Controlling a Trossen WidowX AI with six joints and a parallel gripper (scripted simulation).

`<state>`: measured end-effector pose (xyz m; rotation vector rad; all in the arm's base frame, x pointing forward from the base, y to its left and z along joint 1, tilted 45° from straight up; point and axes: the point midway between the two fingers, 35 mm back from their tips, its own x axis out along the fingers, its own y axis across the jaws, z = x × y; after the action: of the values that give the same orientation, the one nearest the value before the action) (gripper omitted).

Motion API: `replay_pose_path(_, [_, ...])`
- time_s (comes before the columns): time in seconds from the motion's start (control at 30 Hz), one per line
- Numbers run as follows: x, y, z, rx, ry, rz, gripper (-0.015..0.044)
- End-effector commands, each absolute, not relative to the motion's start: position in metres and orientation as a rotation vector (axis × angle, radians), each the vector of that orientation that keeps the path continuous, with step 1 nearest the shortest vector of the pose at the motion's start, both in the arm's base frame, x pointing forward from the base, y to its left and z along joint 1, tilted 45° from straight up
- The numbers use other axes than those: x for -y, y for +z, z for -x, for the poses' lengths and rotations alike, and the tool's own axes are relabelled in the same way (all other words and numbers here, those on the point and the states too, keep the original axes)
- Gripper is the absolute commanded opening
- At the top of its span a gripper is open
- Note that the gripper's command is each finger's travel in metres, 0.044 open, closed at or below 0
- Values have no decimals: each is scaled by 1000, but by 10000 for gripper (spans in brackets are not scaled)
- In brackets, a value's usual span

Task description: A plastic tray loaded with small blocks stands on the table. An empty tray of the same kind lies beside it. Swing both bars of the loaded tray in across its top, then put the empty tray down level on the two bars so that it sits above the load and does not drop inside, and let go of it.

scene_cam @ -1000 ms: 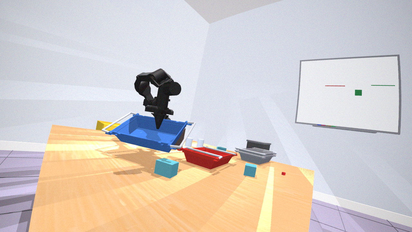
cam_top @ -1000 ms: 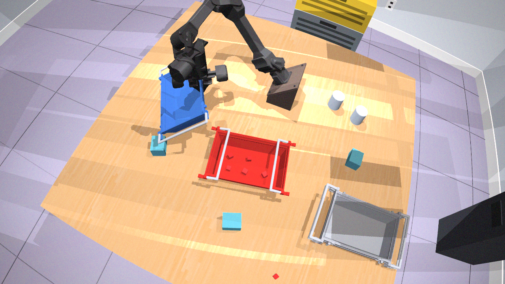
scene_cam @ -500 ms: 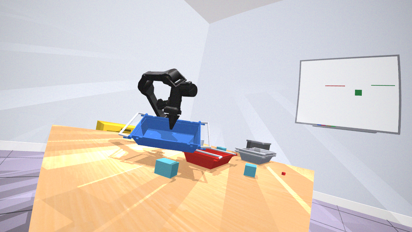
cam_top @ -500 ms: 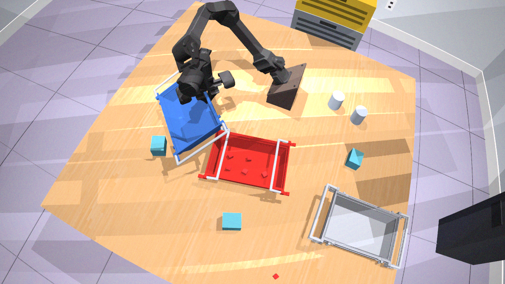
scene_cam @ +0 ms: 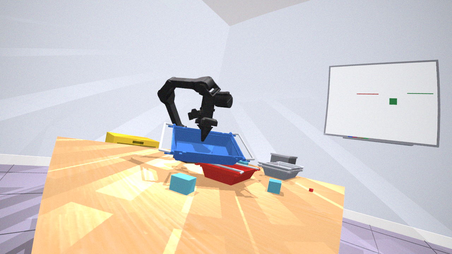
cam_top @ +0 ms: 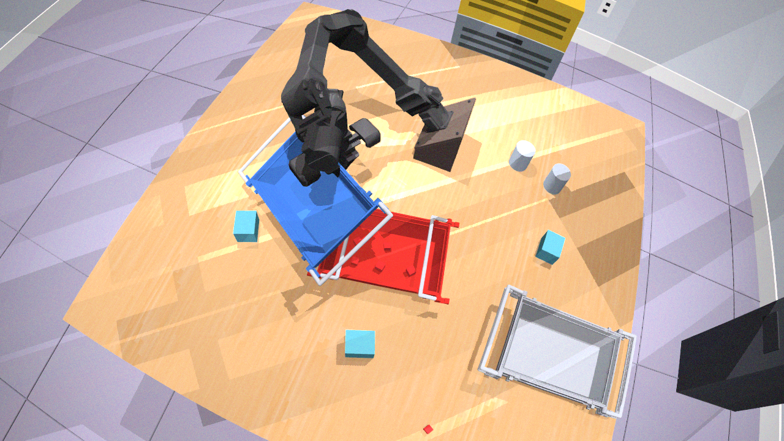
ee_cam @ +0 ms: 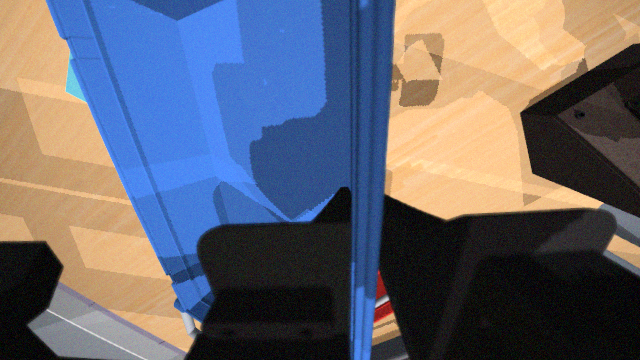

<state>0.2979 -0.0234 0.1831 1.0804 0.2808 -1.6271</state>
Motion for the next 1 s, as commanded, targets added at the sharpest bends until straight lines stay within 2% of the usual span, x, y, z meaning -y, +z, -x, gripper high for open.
replay_pose_path(0.0, [2,179,-307,-336,-1579,-1031,0])
replay_pose_path(0.97, [-102,112,-320,-591,-1424,-641,0])
